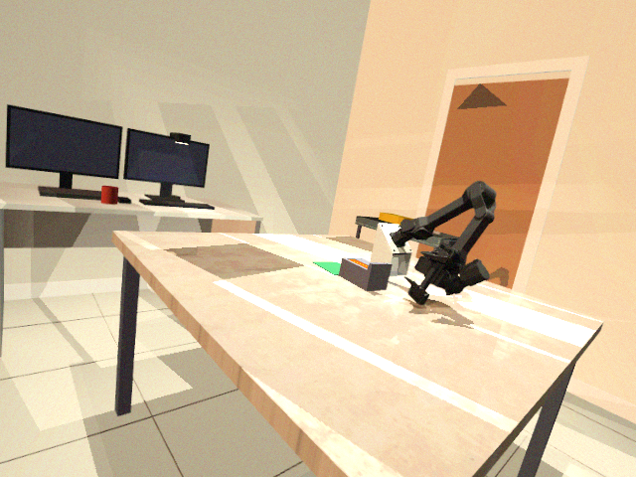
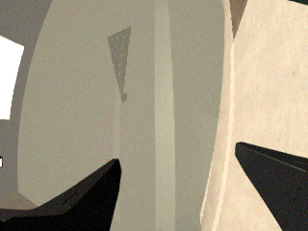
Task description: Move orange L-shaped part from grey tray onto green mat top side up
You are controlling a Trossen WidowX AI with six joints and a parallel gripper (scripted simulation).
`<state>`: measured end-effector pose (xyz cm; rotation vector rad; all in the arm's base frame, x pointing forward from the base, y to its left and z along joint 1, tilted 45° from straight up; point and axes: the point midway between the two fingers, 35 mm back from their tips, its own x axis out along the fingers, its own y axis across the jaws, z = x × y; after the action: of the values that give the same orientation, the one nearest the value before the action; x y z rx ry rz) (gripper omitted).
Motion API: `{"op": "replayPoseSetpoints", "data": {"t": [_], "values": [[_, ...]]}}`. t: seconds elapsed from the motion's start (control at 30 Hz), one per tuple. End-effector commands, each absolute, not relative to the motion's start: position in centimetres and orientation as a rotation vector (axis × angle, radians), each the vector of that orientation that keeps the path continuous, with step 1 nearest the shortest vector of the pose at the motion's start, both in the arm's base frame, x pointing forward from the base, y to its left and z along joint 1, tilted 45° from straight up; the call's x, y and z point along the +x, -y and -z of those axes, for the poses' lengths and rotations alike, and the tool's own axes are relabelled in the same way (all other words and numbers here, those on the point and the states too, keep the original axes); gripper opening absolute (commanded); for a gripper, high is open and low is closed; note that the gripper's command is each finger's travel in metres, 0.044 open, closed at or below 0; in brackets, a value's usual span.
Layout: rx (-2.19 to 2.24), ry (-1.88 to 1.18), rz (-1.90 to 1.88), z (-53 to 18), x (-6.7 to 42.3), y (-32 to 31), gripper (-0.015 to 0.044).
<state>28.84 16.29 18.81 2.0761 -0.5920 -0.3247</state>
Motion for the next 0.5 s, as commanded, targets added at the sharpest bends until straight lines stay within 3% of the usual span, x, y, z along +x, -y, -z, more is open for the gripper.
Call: {"op": "replayPoseSetpoints", "data": {"t": [0.0,0.23,0.47], "values": [[2.054,0.579,0.328,-18.8,29.1,-16.3,0.0374],[1.543,0.226,0.403,-16.8,34.6,-15.3,0.019],[0.892,-0.355,0.481,-11.1,38.8,-10.5,0.018]]}}
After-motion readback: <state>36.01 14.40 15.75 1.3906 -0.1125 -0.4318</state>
